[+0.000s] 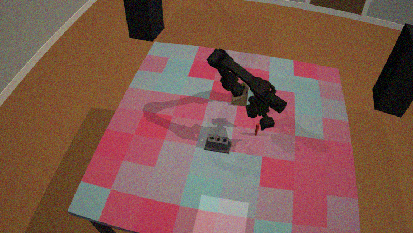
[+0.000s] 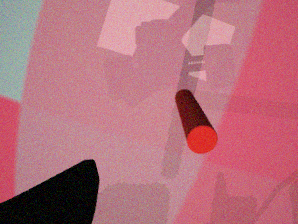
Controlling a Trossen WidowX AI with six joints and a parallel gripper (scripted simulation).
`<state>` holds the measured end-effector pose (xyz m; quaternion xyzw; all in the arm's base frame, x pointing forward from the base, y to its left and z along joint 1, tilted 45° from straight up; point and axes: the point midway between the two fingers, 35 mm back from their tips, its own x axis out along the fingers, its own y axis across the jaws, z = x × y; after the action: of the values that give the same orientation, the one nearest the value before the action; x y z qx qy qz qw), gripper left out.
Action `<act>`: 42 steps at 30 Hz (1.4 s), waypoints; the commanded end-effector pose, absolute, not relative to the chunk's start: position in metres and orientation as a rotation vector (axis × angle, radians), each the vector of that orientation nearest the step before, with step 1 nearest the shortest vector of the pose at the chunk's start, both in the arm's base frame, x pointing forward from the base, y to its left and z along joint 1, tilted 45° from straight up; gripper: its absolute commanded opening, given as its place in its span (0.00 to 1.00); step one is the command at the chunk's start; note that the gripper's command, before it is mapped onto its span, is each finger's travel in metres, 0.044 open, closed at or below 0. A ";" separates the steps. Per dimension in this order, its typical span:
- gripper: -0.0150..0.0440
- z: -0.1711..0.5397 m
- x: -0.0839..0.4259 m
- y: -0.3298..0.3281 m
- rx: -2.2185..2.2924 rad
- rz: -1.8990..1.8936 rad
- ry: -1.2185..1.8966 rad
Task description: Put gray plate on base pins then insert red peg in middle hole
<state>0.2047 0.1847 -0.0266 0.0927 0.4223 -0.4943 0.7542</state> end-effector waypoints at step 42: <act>0.47 -0.062 0.213 0.147 0.189 -1.079 0.918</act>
<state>0.2127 0.1491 -0.0614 0.0919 0.4211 -0.4957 0.7540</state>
